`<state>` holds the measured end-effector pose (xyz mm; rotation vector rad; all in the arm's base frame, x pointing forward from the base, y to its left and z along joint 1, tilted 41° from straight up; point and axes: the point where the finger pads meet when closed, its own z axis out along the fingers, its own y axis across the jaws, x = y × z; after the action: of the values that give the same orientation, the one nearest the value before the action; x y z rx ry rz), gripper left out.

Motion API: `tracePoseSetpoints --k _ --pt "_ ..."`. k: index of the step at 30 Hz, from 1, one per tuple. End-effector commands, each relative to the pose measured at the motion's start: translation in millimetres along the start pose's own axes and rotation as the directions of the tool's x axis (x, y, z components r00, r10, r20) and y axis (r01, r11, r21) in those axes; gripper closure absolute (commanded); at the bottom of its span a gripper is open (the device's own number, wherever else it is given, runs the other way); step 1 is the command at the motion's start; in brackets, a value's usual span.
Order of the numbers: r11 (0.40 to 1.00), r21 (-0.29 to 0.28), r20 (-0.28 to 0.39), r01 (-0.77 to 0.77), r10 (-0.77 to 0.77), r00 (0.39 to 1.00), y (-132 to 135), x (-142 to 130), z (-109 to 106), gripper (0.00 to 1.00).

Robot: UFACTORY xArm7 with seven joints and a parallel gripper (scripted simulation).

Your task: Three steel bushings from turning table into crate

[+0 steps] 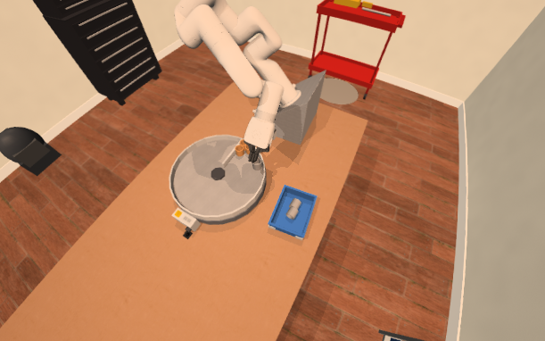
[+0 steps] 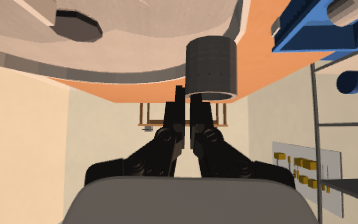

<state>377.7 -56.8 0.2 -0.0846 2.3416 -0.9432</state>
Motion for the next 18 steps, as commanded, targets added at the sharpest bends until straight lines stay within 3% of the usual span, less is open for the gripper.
tracePoseSetpoints --k 1,9,11,18 --pt "1.000 0.012 0.003 0.000 0.000 1.000 35 -17 18 1.00" --pt "1.000 0.012 0.003 0.000 0.000 1.000 81 -36 35 1.00" --pt "1.000 0.012 0.003 0.000 0.000 1.000 81 -36 35 1.00" --pt "1.000 0.012 0.003 0.000 0.000 1.000 129 -56 52 1.00"
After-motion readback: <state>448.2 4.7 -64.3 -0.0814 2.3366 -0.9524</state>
